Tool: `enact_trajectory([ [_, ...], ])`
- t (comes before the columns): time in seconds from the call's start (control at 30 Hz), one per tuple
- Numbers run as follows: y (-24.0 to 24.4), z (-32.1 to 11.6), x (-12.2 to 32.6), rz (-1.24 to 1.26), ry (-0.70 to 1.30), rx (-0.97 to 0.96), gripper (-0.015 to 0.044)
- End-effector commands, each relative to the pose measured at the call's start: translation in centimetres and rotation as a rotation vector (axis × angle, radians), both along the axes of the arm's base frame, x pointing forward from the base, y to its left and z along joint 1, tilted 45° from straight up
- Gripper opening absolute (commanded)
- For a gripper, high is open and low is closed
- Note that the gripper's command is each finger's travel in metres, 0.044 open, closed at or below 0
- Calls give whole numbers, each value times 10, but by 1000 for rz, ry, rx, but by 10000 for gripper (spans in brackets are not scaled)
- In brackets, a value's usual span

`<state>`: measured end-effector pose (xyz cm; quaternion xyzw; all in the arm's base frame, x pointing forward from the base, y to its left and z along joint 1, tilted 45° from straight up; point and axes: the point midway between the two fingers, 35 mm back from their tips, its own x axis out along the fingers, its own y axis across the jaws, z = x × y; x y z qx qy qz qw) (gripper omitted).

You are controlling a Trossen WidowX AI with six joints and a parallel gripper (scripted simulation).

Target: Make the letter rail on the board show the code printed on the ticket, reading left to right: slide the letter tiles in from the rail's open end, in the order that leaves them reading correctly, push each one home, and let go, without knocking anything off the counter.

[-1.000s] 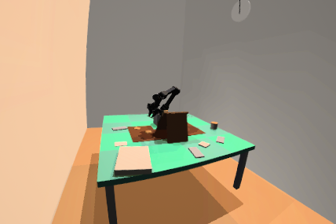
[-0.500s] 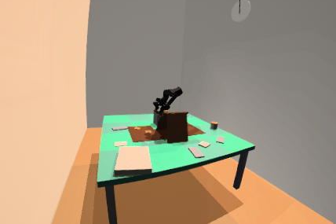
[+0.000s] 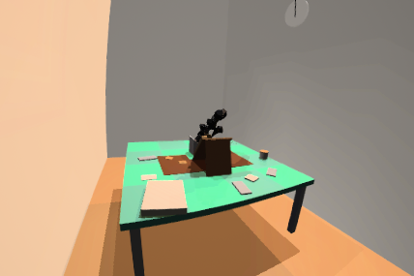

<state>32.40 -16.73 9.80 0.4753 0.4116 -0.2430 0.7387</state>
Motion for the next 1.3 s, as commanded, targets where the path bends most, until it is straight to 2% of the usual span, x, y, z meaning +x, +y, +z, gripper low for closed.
enact_trajectory([
  [0.0, 21, 22, 10, 51, -67, -20, 0],
  [0.47, 103, 92, 21, 273, -279, -67, 0],
  [0.87, 190, 148, 2, 514, -457, -20, 0],
  [1.07, 195, 150, 0, 528, -466, -16, 0],
  [1.27, 207, 134, 26, 528, -468, -16, 0],
])
